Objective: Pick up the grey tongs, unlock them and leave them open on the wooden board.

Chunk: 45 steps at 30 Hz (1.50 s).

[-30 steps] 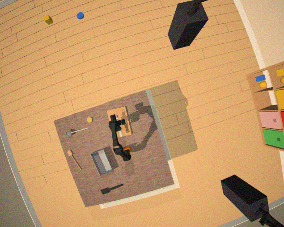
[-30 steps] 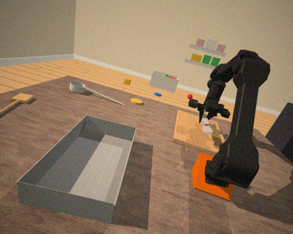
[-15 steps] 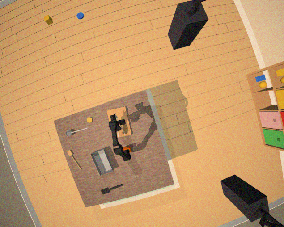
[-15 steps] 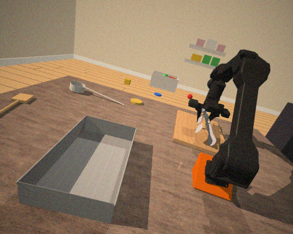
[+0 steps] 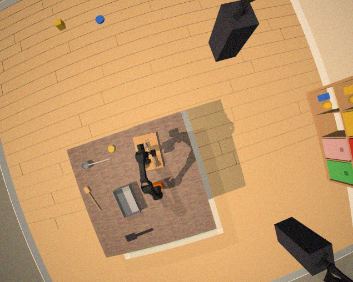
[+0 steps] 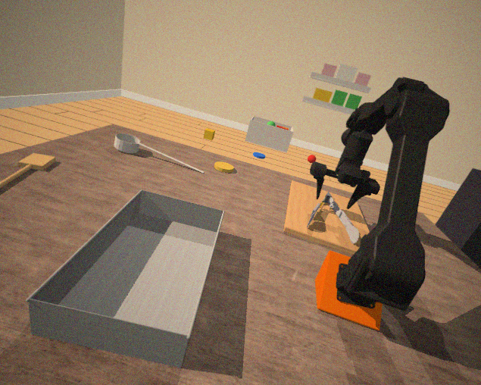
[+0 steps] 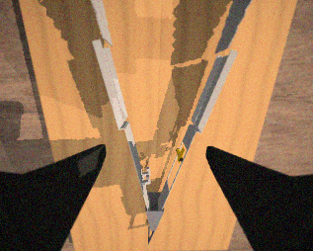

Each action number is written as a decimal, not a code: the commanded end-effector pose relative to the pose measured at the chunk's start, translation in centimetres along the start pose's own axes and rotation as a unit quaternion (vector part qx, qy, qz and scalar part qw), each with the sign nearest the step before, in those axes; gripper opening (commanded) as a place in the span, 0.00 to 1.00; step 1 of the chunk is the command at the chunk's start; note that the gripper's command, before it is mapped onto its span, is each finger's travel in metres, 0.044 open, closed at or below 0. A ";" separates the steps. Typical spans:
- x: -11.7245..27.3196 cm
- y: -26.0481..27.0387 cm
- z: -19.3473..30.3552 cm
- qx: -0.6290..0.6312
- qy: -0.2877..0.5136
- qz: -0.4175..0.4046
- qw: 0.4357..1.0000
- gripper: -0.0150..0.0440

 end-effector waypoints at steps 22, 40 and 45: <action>10.6 -2.5 -13.3 0.000 0.005 0.000 1.000 1.00; 12.2 -2.5 -13.4 0.000 0.006 0.000 1.000 1.00; 12.2 -2.5 -13.4 0.000 0.006 0.000 1.000 1.00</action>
Point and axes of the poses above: the point midway between the two fingers, 35 mm back from their tips, its own x axis back along the fingers, its own y axis across the jaws, z = x × y, the point moved 3 cm from there along x, back along the fingers, and after that the axes turned 13 degrees about x, right-handed, at the moved point
